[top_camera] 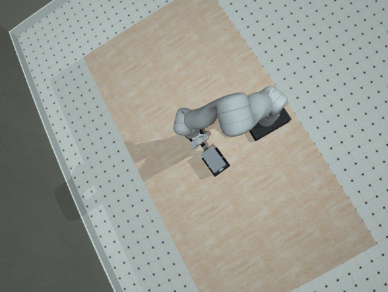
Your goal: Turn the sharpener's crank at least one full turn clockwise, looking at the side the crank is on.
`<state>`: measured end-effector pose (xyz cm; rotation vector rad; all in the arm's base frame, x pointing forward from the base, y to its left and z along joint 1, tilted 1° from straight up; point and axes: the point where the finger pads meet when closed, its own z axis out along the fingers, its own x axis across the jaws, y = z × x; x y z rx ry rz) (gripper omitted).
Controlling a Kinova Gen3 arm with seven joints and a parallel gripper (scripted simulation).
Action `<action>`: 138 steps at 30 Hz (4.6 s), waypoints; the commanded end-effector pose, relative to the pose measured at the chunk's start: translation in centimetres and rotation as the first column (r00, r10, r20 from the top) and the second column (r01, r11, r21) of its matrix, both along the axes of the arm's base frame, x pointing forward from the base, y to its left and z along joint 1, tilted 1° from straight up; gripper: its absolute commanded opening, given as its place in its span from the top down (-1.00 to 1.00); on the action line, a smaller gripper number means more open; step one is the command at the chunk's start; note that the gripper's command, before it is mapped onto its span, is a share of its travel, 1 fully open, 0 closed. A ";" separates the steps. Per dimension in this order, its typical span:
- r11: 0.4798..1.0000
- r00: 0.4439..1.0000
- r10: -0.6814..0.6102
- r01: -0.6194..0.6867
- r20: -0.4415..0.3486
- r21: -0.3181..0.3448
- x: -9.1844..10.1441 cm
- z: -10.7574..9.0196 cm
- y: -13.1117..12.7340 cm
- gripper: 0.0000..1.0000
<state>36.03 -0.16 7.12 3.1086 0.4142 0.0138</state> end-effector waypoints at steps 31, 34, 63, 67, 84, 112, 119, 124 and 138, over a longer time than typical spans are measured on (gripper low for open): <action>1.000 1.000 0.000 0.000 0.001 0.000 3.7 -1.6 1.0 1.00; 1.000 1.000 0.000 0.000 0.001 0.000 4.1 -2.2 1.1 1.00; 1.000 1.000 0.000 0.000 0.001 0.000 5.0 -5.0 1.3 1.00; 1.000 1.000 0.000 0.000 0.001 0.000 5.0 -5.0 1.3 1.00; 1.000 1.000 0.000 0.000 0.001 0.000 5.0 -5.0 1.3 1.00; 1.000 1.000 0.000 0.000 0.001 0.000 5.0 -5.5 1.3 1.00; 1.000 1.000 0.000 0.000 0.001 0.000 4.8 -6.6 1.2 1.00; 1.000 1.000 0.000 0.000 0.001 0.000 4.4 -7.5 1.1 1.00; 1.000 1.000 0.000 0.000 0.001 0.000 2.6 -9.4 0.6 1.00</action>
